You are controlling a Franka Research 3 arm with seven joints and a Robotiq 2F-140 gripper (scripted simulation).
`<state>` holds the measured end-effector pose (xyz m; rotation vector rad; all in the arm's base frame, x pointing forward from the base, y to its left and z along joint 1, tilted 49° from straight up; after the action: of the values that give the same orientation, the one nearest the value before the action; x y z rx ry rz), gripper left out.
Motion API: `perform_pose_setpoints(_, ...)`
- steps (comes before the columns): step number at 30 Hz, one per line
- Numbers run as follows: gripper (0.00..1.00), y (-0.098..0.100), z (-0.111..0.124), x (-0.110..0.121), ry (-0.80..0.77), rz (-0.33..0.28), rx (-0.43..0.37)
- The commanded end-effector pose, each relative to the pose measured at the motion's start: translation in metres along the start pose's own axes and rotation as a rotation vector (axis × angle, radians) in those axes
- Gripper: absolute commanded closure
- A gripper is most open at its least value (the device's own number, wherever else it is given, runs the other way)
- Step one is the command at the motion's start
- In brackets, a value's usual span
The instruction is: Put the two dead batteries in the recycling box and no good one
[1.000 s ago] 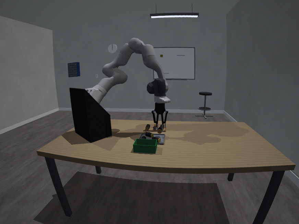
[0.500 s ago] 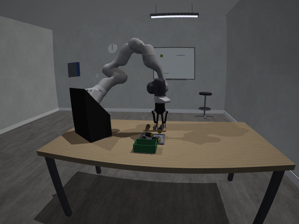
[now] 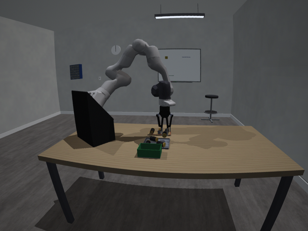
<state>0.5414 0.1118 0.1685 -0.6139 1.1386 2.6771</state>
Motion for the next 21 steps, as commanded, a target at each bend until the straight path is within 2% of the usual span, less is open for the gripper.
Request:
perform_pose_setpoints(1, 0.84, 0.001, 0.0, 0.0, -0.006, -0.001, 0.002)
perform_pose_setpoints(5, 0.84, -0.001, 0.0, 0.0, -0.006, -0.001, 0.002)
perform_pose_setpoints(9, 0.84, -0.014, 0.0, 0.0, -0.006, -0.001, 0.002)
perform_pose_setpoints(11, 0.84, -0.014, 0.0, 0.0, -0.006, -0.001, 0.002)
perform_pose_setpoints(17, 0.84, -0.04, 0.0, 0.0, -0.006, -0.001, 0.002)
perform_pose_setpoints(21, 0.84, -0.044, 0.0, 0.0, -0.006, -0.001, 0.002)
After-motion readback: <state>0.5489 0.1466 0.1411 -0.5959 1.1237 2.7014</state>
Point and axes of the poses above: the point where the finger pads meet when closed, its own y axis back along the fingers, its own x axis across the jaws, z = x × y, the point moved 8 cm from there along y, back along the fingers, and after that the axes turned 1 degree about y, right-handed, at the moved point
